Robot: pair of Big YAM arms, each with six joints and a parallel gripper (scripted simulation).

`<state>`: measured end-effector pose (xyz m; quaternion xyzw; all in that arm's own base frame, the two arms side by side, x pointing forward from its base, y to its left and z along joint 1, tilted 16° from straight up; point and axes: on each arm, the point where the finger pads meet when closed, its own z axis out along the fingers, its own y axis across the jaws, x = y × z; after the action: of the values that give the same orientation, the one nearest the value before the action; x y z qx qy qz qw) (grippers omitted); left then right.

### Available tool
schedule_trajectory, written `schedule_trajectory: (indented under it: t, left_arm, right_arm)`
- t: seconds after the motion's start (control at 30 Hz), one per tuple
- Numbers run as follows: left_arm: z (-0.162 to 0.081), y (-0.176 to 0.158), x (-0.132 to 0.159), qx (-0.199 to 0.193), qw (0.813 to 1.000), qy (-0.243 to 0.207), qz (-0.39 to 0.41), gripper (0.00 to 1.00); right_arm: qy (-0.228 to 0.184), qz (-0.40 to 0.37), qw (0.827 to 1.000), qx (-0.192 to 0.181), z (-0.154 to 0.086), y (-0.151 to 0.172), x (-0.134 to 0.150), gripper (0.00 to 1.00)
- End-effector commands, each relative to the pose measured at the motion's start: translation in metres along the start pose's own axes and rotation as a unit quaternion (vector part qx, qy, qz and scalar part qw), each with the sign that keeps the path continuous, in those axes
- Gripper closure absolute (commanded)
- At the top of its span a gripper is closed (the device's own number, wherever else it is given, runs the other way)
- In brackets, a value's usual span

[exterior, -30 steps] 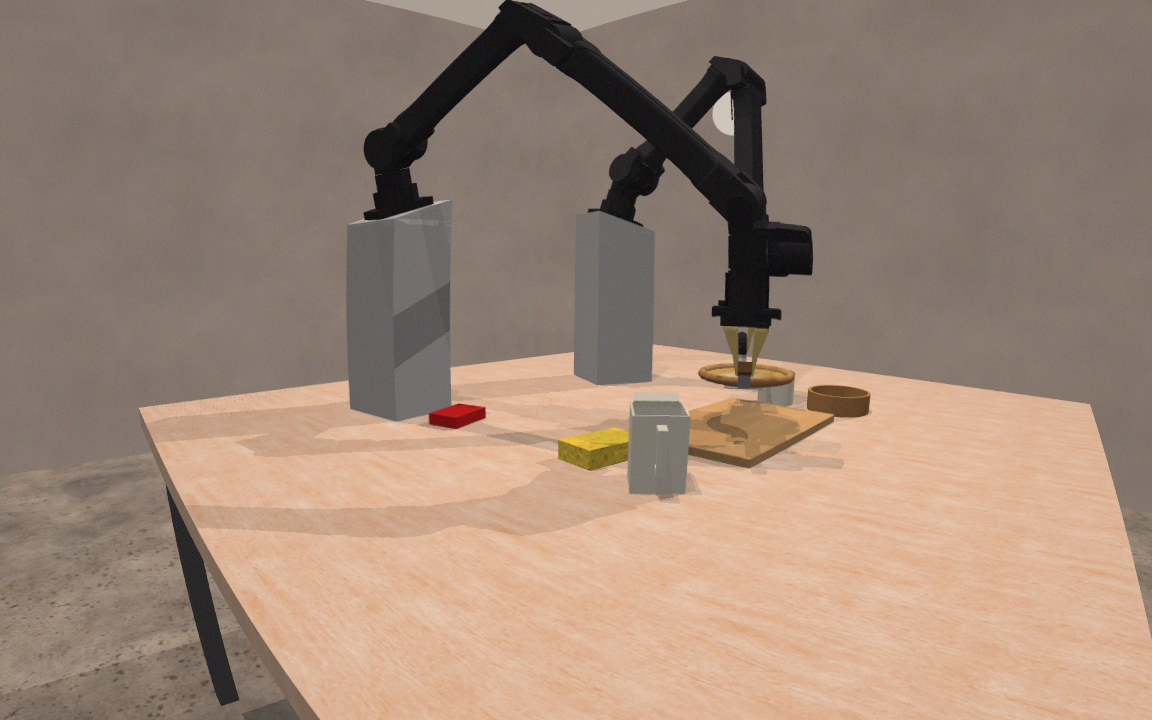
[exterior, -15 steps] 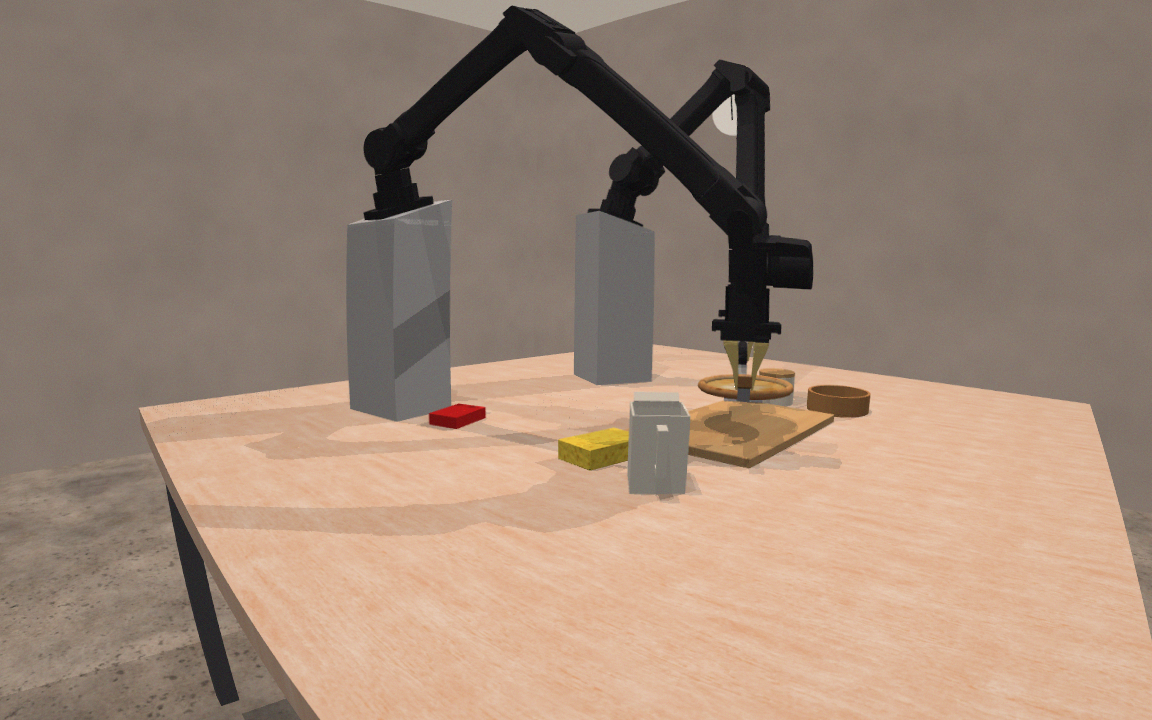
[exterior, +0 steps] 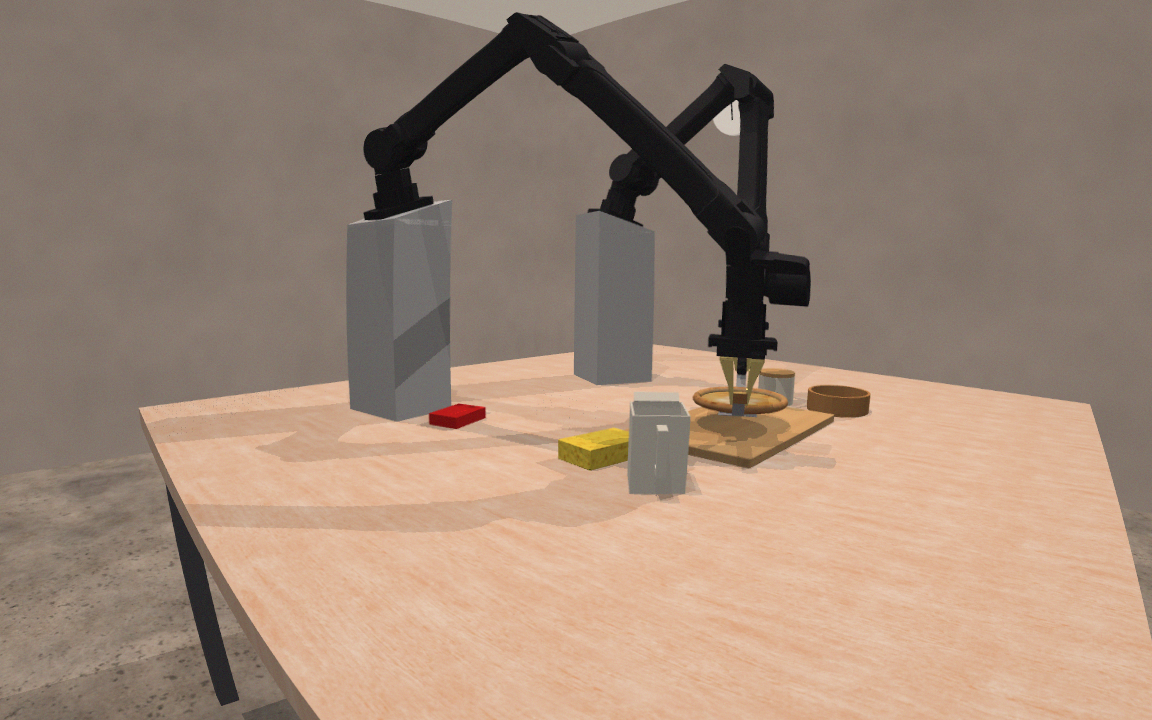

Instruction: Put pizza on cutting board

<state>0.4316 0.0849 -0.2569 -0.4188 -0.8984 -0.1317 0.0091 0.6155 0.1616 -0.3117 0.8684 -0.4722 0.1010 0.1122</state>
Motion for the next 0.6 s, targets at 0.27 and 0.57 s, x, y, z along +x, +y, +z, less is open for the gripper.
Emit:
schedule_trajectory:
  t: [0.27,0.57]
  left_arm:
    - [0.019,0.009,-0.001,-0.003,1.000,0.000,0.000,0.94]
    - [0.035,-0.001,0.003,-0.002,1.000,0.002,0.000,0.94]
  right_arm:
    - [0.005,-0.001,1.000,0.029,0.008,-0.023,0.006,0.94]
    - [0.006,0.017,0.999,0.028,0.021,-0.022,0.022,0.94]
